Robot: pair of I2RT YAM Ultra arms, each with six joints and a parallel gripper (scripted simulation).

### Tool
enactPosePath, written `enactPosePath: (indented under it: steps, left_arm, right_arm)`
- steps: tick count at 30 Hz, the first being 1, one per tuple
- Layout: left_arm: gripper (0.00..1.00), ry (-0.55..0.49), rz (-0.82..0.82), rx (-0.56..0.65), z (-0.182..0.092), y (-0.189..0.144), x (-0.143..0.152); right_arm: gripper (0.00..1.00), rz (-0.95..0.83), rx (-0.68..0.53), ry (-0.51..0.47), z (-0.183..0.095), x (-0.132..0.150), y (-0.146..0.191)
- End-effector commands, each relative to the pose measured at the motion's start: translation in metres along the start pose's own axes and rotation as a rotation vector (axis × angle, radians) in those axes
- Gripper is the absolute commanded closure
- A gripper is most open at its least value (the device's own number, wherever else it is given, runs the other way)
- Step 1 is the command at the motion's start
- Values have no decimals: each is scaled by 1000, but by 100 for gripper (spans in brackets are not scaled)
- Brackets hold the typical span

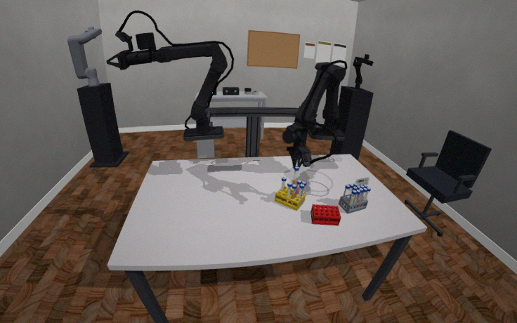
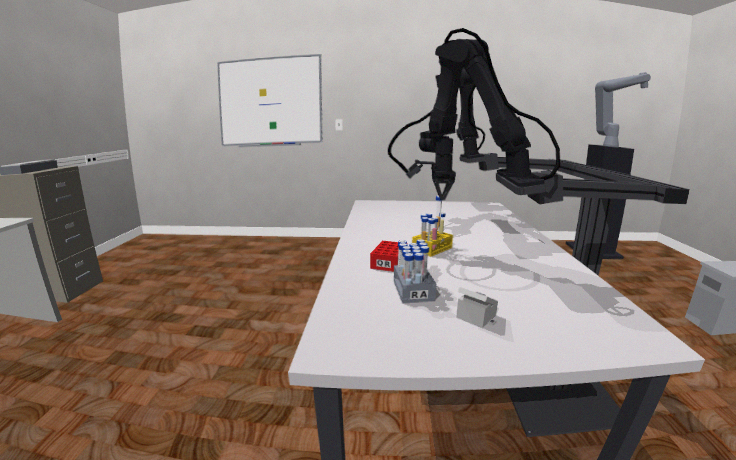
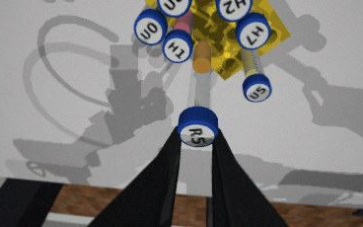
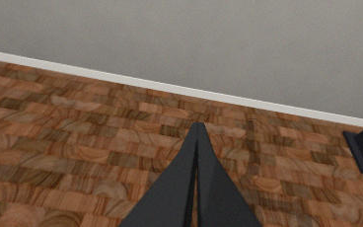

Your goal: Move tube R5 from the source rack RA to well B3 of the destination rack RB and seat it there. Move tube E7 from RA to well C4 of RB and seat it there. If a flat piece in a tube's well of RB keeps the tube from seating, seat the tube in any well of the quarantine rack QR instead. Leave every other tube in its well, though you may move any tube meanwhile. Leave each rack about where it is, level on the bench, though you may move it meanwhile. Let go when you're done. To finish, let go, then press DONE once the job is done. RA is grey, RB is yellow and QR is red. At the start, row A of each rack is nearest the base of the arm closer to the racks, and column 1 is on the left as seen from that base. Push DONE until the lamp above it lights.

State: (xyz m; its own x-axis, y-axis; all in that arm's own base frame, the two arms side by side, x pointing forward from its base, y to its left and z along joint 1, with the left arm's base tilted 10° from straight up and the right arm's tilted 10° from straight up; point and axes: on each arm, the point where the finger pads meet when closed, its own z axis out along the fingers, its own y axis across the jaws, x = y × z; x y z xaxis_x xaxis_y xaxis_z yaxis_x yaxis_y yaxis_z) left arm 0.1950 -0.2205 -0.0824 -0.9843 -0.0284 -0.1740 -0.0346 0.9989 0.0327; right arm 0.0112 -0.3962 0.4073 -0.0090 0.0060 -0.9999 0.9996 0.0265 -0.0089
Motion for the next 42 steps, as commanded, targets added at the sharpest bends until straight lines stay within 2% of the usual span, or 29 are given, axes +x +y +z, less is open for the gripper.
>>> enactPosePath:
  steps: [1, 13, 42]
  left_arm:
    - [100, -10, 10, -6, -3, -6, -6]
    - [100, -6, 3, -10, -2, -19, -20]
    - [100, -9, 7, -5, -4, -23, -17]
  right_arm:
    - [100, 8, 22, -50, -12, -25, -8]
    - [100, 8, 22, -50, -12, -25, -8]
    - [100, 8, 22, -50, -12, -25, -8]
